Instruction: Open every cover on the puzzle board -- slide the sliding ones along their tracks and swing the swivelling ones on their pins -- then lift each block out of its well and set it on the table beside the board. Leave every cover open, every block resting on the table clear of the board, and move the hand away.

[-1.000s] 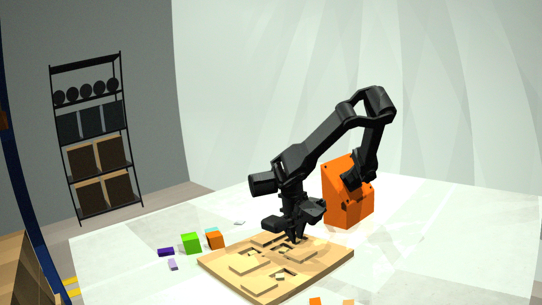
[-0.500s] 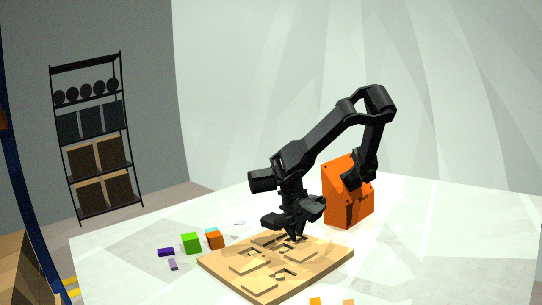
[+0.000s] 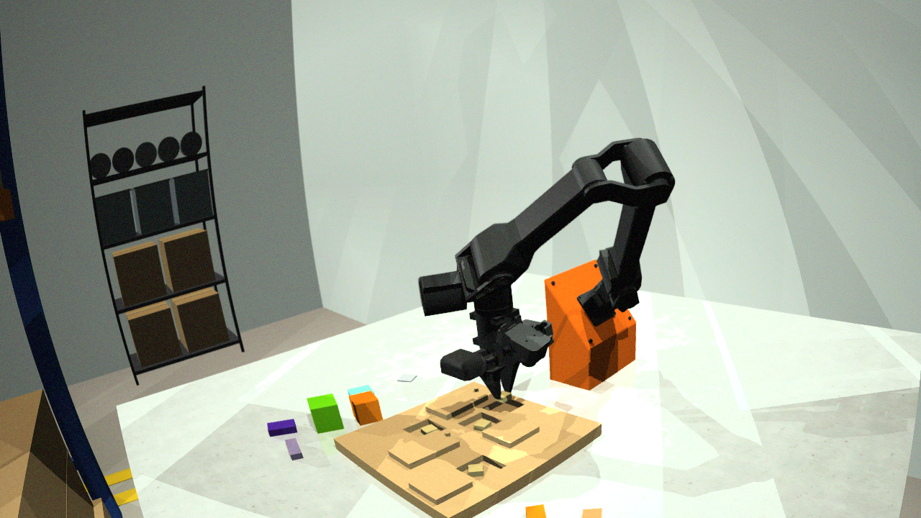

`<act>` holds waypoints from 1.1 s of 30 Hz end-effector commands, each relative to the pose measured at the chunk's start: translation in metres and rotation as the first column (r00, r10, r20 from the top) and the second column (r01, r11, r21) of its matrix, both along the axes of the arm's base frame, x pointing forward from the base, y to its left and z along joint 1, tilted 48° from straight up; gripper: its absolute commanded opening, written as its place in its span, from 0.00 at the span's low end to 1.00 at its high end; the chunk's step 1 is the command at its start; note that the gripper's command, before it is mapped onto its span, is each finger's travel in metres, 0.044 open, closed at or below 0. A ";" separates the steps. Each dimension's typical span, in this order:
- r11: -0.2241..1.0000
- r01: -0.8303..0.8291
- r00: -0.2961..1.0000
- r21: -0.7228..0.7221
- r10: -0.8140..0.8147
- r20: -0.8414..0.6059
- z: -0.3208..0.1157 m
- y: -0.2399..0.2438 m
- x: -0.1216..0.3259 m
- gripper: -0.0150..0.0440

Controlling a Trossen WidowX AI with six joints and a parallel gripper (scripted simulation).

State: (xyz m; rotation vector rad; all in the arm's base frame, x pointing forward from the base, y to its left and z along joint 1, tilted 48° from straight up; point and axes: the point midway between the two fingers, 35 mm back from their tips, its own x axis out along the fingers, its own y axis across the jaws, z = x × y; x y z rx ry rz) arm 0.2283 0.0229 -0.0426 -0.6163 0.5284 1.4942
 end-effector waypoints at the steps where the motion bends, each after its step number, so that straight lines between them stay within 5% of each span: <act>1: 1.000 -0.002 1.000 -0.005 0.002 0.006 0.004 -0.005 0.001 0.39; 33: 1.000 -0.001 1.000 -0.007 0.001 0.004 0.045 -0.049 0.000 0.39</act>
